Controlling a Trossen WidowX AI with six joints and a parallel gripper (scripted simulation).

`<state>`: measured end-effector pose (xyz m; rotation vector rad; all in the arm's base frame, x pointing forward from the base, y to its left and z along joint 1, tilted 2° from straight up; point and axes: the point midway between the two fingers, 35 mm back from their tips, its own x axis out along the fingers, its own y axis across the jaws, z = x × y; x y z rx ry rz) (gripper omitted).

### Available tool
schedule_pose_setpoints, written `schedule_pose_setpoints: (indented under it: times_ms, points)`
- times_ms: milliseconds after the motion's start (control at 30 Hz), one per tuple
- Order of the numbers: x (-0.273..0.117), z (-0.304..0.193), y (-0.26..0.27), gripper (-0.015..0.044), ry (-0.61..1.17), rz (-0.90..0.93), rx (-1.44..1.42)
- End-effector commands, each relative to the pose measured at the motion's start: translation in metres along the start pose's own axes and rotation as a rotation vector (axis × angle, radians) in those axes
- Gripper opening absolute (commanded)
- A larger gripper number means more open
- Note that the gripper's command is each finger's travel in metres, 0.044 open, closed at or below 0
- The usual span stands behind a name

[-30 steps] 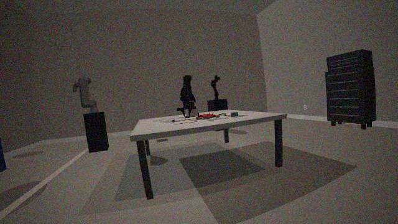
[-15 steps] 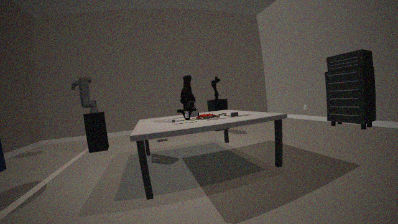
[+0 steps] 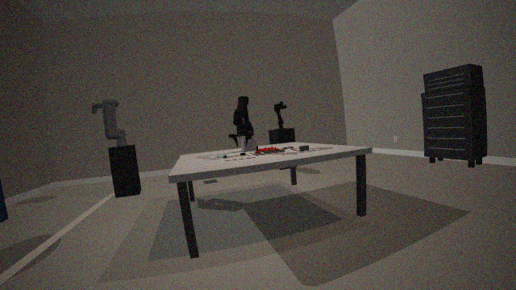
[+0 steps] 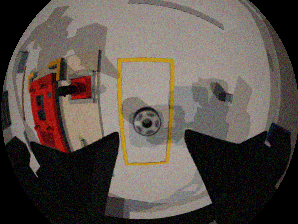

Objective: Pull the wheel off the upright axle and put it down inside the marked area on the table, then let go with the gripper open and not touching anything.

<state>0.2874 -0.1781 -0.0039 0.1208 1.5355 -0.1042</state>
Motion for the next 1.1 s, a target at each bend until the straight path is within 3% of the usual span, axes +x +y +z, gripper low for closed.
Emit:
schedule_pose_setpoints:
  times_ms: [0,100,433,1067]
  points:
    - [-0.004,-0.009,0.004,0.0379,0.011,0.005,0.0]
    - [-0.017,-0.026,0.011,0.044,0.015,0.006,-0.001]
    - [-0.049,-0.082,0.036,0.044,0.025,0.008,-0.002]
    - [-0.049,-0.083,0.036,0.044,0.025,0.009,-0.002]
